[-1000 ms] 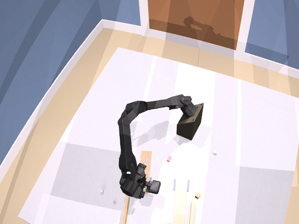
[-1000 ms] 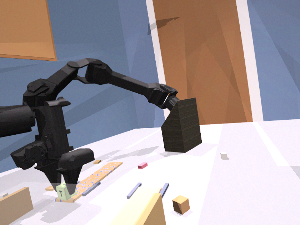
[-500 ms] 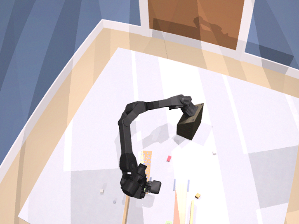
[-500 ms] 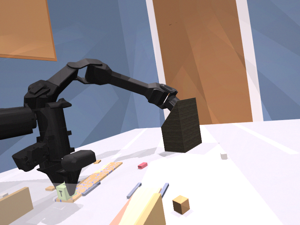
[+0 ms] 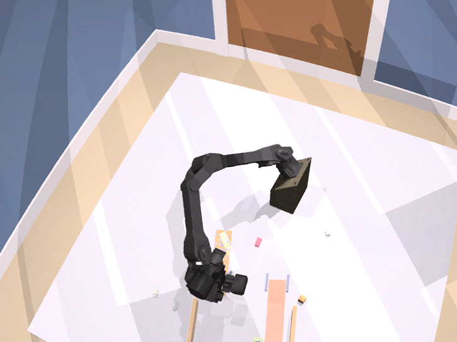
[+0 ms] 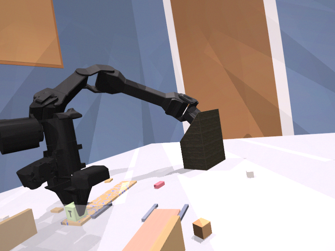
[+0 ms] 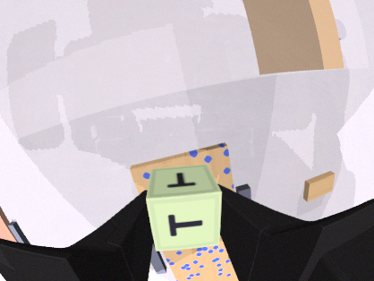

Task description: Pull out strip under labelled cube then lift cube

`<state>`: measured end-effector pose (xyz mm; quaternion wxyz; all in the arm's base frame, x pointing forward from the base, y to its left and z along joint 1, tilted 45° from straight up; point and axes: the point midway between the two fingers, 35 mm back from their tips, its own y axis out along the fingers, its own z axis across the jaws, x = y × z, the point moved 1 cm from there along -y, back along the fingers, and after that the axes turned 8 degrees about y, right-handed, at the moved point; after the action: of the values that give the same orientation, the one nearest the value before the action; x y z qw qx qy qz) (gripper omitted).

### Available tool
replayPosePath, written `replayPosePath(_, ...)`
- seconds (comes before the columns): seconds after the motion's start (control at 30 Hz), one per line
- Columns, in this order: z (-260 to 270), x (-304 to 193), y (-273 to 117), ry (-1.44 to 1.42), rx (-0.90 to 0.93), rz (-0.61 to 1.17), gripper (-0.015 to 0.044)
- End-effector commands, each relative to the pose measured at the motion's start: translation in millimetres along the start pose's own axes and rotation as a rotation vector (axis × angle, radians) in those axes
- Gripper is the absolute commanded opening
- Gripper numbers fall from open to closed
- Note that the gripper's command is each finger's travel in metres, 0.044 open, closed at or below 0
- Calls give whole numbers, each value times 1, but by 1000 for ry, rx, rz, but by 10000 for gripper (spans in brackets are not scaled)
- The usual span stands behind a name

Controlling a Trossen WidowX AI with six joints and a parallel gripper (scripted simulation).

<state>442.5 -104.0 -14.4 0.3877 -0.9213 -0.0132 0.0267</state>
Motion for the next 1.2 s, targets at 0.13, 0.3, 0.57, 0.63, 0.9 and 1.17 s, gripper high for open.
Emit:
replayPosePath(0.13, 6, -26, -23, -5, 0, 0, 0)
replayPosePath(0.3, 10, -44, -35, -8, 0, 2, 0)
replayPosePath(0.57, 12, -54, -40, -9, -1, 3, 0)
replayPosePath(0.63, 13, -58, -41, -10, -1, 3, 0)
replayPosePath(0.9, 19, -85, -41, -11, -1, 4, 0)
replayPosePath(1.17, 25, -113, -41, -12, 0, 5, 0)
